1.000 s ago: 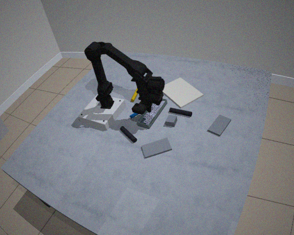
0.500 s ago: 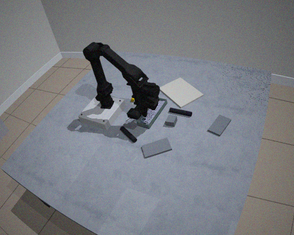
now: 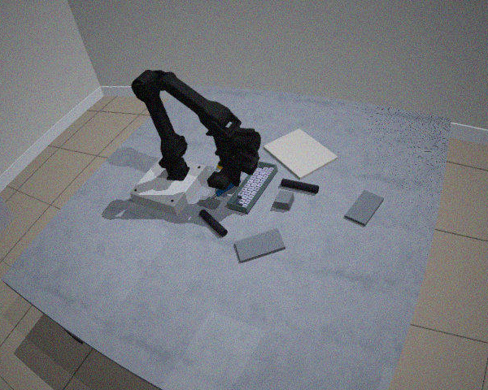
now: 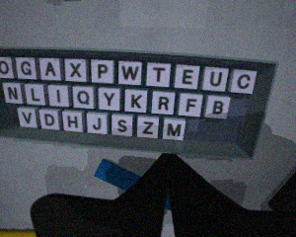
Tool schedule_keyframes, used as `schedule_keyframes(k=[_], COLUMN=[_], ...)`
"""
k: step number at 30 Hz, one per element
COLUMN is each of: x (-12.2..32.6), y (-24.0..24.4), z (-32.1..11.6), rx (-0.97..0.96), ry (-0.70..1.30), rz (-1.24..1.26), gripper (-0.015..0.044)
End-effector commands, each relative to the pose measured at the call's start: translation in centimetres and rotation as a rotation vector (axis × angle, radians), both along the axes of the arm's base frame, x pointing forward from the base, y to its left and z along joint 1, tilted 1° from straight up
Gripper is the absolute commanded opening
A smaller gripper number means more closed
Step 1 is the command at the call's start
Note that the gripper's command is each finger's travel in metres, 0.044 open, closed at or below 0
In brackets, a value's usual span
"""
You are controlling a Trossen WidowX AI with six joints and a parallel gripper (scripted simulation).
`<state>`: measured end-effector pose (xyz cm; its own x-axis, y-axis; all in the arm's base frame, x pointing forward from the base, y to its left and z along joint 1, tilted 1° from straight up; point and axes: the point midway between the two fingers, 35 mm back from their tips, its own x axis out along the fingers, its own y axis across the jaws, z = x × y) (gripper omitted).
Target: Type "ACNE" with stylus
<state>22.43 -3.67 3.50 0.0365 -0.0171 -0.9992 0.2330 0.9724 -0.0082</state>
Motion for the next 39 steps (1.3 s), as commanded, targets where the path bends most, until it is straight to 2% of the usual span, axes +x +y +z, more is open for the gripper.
schedule_keyframes(k=[1,9,22,24,28,39], x=[0.0,1.8,1.8,1.9,1.6,1.8], y=[0.2,7.6,7.8,7.9,7.9,8.0], z=[0.0,0.0,0.0,0.9,5.7,5.4], rx=[0.0,0.006,0.007,0.007,0.007,0.011], ry=[0.0,-0.001,-0.002,-0.002,-0.002,-0.01], rz=[-0.004,-0.004,-0.004,-0.004,-0.004,0.0], gripper=[0.0,0.0,0.0,0.0,0.0,0.0])
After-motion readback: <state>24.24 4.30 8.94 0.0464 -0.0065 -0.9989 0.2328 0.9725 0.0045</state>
